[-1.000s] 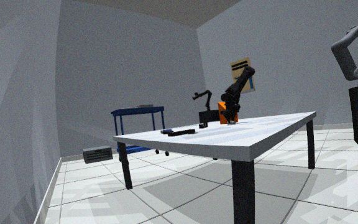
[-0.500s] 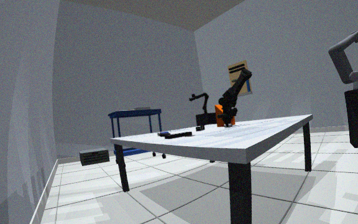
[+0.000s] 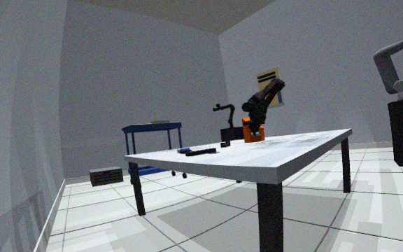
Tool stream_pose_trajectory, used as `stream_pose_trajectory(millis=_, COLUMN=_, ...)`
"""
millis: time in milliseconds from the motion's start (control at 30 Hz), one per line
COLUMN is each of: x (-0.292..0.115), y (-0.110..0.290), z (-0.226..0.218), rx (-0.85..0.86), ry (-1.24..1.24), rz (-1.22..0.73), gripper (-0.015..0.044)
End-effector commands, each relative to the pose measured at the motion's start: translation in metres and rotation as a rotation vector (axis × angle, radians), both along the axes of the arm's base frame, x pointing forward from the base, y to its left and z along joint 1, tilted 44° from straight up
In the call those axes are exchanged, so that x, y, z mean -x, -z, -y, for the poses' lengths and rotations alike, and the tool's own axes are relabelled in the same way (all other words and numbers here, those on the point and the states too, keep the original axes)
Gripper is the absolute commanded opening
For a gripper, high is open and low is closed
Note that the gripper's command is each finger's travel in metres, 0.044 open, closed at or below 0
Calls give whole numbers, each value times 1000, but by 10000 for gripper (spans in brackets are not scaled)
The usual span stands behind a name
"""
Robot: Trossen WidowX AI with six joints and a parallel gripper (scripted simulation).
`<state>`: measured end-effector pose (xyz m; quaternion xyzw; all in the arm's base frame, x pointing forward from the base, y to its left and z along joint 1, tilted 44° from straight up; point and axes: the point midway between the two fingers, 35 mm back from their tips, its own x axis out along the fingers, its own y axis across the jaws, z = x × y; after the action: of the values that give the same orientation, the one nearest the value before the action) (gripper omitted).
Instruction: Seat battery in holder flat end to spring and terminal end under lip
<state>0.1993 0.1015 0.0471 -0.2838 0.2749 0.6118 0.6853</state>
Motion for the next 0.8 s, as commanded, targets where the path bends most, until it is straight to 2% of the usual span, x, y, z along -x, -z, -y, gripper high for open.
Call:
stream_pose_trajectory(millis=0, x=-5, y=-2, z=5, rx=-4, ry=28, rz=-33, gripper=84)
stream_pose_trajectory(millis=767, x=-94, y=45, z=98, rx=-52, ry=629, rz=-562, gripper=84)
